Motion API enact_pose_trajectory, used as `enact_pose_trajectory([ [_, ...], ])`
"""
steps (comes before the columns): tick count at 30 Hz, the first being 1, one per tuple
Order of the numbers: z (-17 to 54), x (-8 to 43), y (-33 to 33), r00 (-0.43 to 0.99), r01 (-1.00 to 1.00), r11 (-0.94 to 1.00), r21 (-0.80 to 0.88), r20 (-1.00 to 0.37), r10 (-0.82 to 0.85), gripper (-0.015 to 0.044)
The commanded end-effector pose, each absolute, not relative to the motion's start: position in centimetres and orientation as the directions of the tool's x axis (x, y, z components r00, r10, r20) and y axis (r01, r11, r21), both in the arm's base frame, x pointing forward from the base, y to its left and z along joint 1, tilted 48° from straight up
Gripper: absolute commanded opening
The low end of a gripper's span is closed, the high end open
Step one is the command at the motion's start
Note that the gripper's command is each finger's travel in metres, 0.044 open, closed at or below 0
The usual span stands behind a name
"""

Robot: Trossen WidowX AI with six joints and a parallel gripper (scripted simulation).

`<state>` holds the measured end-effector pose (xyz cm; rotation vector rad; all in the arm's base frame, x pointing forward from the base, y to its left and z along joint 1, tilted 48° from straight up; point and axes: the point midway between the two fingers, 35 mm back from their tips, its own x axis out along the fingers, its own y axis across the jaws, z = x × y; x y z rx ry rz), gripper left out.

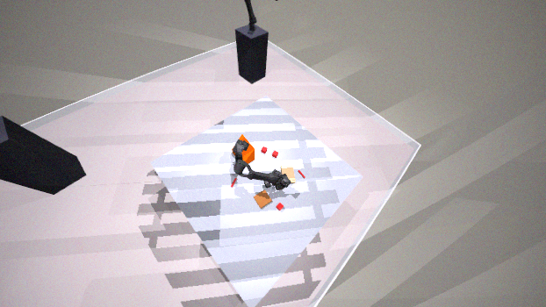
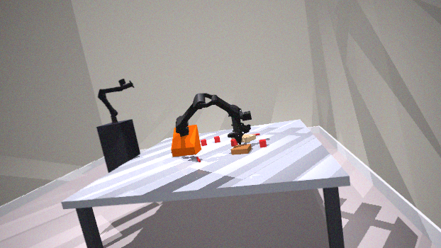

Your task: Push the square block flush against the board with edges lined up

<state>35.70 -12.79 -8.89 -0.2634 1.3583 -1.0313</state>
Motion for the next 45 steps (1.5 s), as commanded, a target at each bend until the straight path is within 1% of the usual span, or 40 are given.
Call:
enact_pose_trajectory([
  [1, -9.0, 35.4, -12.5, -0.126, 0.454, 0.561, -0.692, -0.673, -0.729, 0.0000],
  [45, -9.9, 32.6, -11.2, -0.127, 0.453, 0.562, -0.692, -0.673, -0.728, 0.0000],
])
